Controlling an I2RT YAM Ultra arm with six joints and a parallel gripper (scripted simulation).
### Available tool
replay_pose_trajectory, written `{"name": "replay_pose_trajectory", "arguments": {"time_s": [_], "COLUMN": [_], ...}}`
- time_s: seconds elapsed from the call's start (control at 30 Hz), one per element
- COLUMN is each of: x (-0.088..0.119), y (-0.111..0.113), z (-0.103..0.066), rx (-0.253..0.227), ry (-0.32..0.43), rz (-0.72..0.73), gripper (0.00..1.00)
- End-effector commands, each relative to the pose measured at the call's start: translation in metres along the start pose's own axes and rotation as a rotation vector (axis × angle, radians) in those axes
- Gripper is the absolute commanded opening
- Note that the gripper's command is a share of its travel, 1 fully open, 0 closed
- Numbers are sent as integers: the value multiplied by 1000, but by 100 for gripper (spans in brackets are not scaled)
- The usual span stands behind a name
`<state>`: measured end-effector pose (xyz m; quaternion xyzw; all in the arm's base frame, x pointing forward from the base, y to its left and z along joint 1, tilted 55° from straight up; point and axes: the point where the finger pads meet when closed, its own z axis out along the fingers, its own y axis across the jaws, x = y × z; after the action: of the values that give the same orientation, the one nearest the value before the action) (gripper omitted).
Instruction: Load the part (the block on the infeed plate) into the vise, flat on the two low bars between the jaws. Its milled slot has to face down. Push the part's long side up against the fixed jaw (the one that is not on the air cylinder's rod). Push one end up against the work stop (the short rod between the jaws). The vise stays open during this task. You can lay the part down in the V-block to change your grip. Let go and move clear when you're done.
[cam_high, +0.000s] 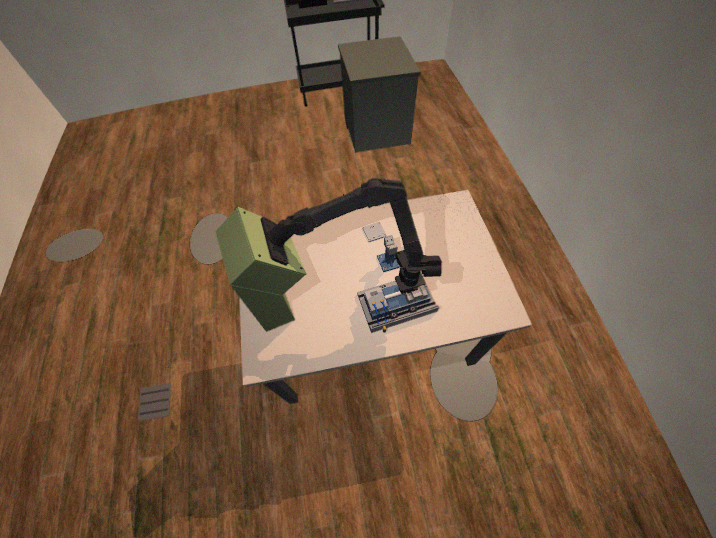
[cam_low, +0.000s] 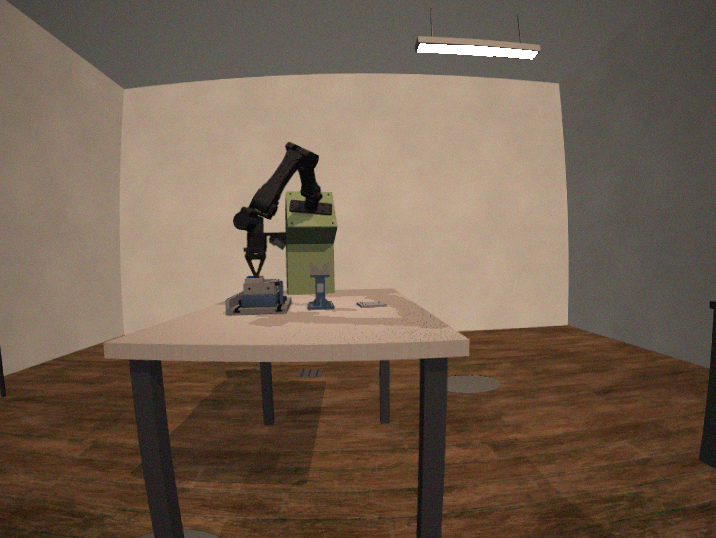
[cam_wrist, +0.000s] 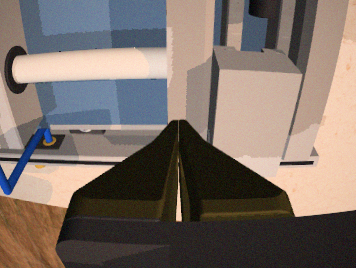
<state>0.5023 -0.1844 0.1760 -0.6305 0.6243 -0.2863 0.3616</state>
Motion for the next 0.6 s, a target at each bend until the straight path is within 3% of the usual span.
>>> {"name": "replay_pose_trajectory", "arguments": {"time_s": [0.0,0.57], "x": [5,4], "y": [-7,-3], "z": [-12,-11], "rx": [30,20], "ry": [13,10], "rz": [-3,2], "gripper": [0,0]}}
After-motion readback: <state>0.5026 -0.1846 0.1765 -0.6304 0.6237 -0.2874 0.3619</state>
